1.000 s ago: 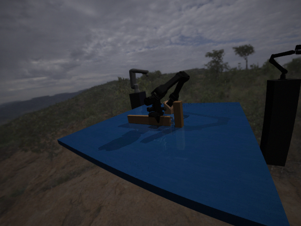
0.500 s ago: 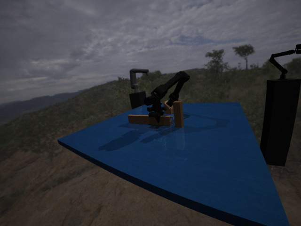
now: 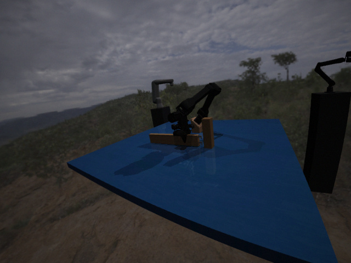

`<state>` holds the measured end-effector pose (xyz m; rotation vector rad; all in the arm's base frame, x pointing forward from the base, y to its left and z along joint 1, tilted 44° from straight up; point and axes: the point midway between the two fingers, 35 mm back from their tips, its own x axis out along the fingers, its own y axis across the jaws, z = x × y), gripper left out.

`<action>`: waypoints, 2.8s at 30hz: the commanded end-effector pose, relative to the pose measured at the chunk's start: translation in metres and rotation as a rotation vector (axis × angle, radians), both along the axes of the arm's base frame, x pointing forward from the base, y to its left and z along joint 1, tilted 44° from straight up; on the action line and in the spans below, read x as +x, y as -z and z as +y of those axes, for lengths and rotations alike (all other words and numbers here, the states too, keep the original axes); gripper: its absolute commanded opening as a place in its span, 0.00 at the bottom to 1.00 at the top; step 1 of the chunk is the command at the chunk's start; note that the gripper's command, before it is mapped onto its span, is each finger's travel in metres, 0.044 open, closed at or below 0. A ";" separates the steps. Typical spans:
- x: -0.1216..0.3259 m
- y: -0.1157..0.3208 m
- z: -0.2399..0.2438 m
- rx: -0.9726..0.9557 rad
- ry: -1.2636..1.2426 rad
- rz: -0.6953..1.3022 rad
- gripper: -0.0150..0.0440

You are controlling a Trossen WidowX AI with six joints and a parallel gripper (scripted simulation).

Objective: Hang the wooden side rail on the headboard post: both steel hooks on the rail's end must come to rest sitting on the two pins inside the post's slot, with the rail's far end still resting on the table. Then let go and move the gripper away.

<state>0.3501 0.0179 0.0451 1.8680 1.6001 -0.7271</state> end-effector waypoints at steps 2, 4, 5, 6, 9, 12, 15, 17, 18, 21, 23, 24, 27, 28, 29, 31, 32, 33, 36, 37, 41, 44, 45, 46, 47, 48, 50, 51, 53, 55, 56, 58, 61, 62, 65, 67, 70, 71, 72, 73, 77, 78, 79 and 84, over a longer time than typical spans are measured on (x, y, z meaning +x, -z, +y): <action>0.001 -0.002 -0.005 -0.002 0.011 -0.004 0.25; 0.001 -0.003 -0.005 -0.002 0.011 -0.004 0.25; 0.001 -0.003 -0.006 -0.002 0.011 -0.004 0.25; 0.001 -0.003 -0.006 -0.002 0.011 -0.004 0.25; 0.000 -0.003 -0.006 -0.002 0.011 -0.004 0.25; 0.000 -0.004 -0.006 -0.002 0.011 -0.004 0.25; 0.000 -0.004 -0.007 -0.002 0.011 -0.004 0.25; 0.000 -0.004 -0.007 -0.002 0.011 -0.004 0.25; 0.000 -0.004 -0.007 -0.002 0.011 -0.004 0.25; 0.000 -0.005 -0.007 -0.002 0.011 -0.004 0.25; 0.000 -0.005 -0.008 -0.002 0.011 -0.004 0.25; 0.000 -0.005 -0.008 -0.002 0.011 -0.004 0.25; 0.000 -0.005 -0.008 -0.002 0.011 -0.004 0.25; 0.000 -0.005 -0.008 -0.002 0.011 -0.004 0.25; 0.000 -0.006 -0.008 -0.002 0.011 -0.004 0.25; 0.000 -0.006 -0.009 -0.002 0.011 -0.004 0.25; 0.000 -0.006 -0.009 -0.002 0.011 -0.004 0.25; 0.000 -0.006 -0.009 -0.002 0.011 -0.004 0.25; 0.000 -0.006 -0.009 -0.002 0.011 -0.004 0.25; 0.000 -0.007 -0.009 -0.002 0.011 -0.004 0.25; 0.000 -0.007 -0.010 -0.002 0.011 -0.004 0.25; 0.000 -0.007 -0.010 -0.002 0.011 -0.004 0.25; 0.000 -0.007 -0.010 -0.002 0.011 -0.004 0.25; 0.000 -0.008 -0.010 -0.002 0.011 -0.004 0.25; 0.000 -0.008 -0.010 -0.002 0.011 -0.004 0.25; 0.000 -0.008 -0.010 -0.002 0.011 -0.004 0.25; -0.001 -0.008 -0.011 -0.002 0.011 -0.004 0.25; -0.001 -0.008 -0.011 -0.002 0.011 -0.004 0.25; -0.001 -0.008 -0.011 -0.002 0.011 -0.004 0.25; -0.001 -0.009 -0.011 -0.002 0.011 -0.004 0.25; -0.001 -0.009 -0.011 -0.002 0.011 -0.004 0.25; -0.001 -0.009 -0.012 -0.002 0.011 -0.004 0.25; -0.001 -0.009 -0.012 -0.002 0.011 -0.004 0.25; -0.001 -0.009 -0.012 -0.002 0.011 -0.004 0.25; -0.001 -0.010 -0.012 -0.002 0.011 -0.004 0.25; -0.001 -0.010 -0.013 -0.002 0.011 -0.004 0.25; -0.001 -0.010 -0.013 -0.002 0.011 -0.004 0.25; -0.001 -0.011 -0.013 -0.002 0.011 -0.004 0.25; -0.001 -0.011 -0.013 -0.002 0.011 -0.004 0.25; -0.001 -0.011 -0.013 -0.002 0.011 -0.004 0.25; -0.001 -0.011 -0.014 -0.002 0.011 -0.004 0.25; -0.001 -0.011 -0.014 -0.002 0.011 -0.004 0.25; -0.001 -0.012 -0.014 -0.002 0.011 -0.004 0.25; -0.001 -0.012 -0.015 -0.002 0.011 -0.004 0.25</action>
